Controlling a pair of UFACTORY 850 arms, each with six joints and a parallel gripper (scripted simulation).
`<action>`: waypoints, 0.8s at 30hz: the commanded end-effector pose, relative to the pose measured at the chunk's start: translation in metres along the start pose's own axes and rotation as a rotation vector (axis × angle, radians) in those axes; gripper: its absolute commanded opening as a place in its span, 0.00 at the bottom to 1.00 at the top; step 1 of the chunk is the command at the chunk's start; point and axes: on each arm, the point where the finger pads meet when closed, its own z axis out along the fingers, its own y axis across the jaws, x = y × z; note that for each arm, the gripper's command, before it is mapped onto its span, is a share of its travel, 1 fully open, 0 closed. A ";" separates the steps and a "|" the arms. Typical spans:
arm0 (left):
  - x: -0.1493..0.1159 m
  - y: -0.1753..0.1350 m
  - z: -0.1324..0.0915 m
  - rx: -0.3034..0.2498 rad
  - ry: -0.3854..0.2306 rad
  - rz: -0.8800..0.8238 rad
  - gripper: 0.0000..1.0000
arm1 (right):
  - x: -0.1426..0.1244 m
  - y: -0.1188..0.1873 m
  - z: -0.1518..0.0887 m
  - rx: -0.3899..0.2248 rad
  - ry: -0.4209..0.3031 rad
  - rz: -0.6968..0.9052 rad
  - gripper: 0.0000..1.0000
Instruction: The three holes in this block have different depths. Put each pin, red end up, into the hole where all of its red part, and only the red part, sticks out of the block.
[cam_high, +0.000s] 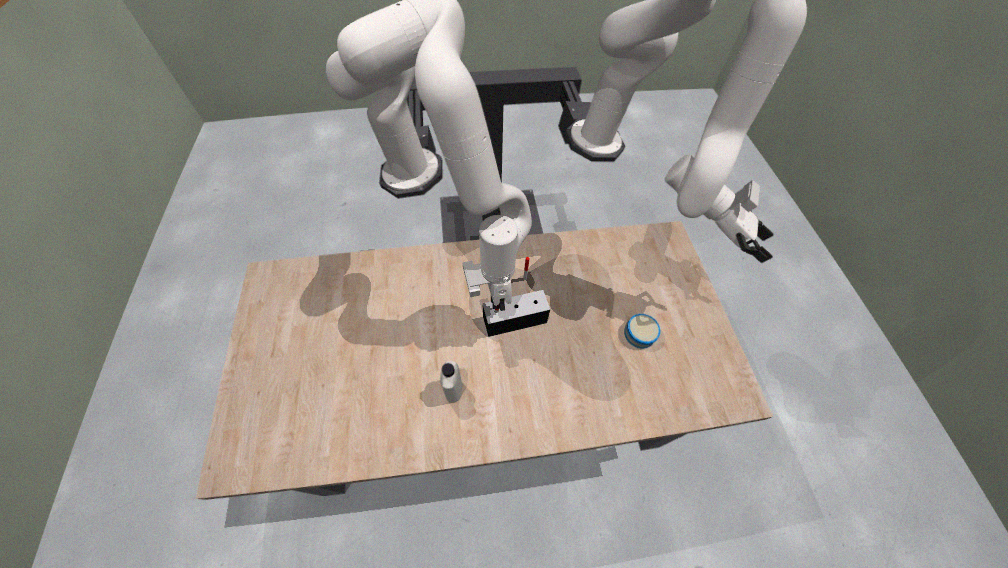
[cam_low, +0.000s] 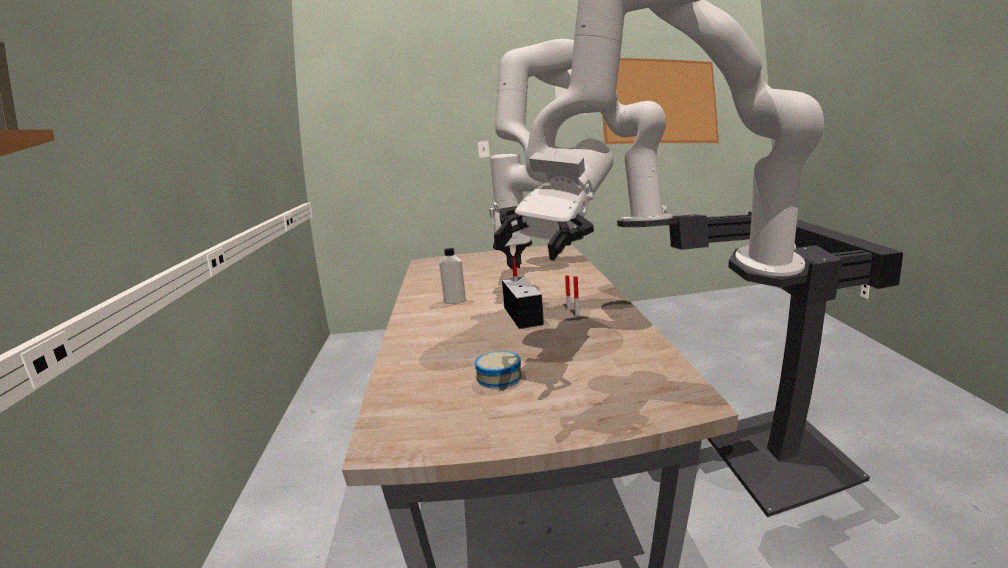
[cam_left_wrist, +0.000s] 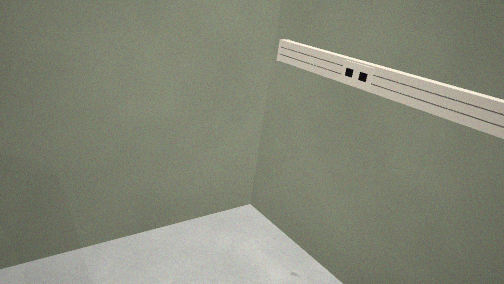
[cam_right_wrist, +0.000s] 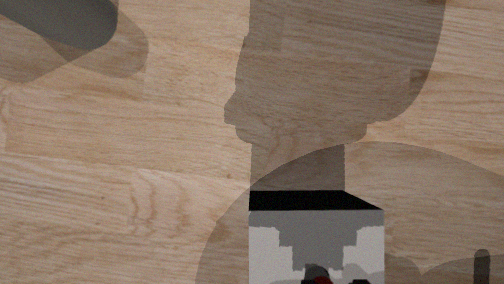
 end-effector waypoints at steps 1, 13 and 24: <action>0.001 0.001 0.000 -0.001 0.002 -0.001 1.00 | 0.000 -0.001 -0.001 0.002 -0.001 0.000 0.00; 0.001 0.001 0.000 -0.001 0.002 -0.001 1.00 | 0.000 -0.001 -0.006 0.002 -0.001 0.000 0.00; 0.001 0.001 0.000 -0.001 0.002 -0.001 1.00 | -0.001 -0.001 -0.013 0.002 -0.001 0.000 0.00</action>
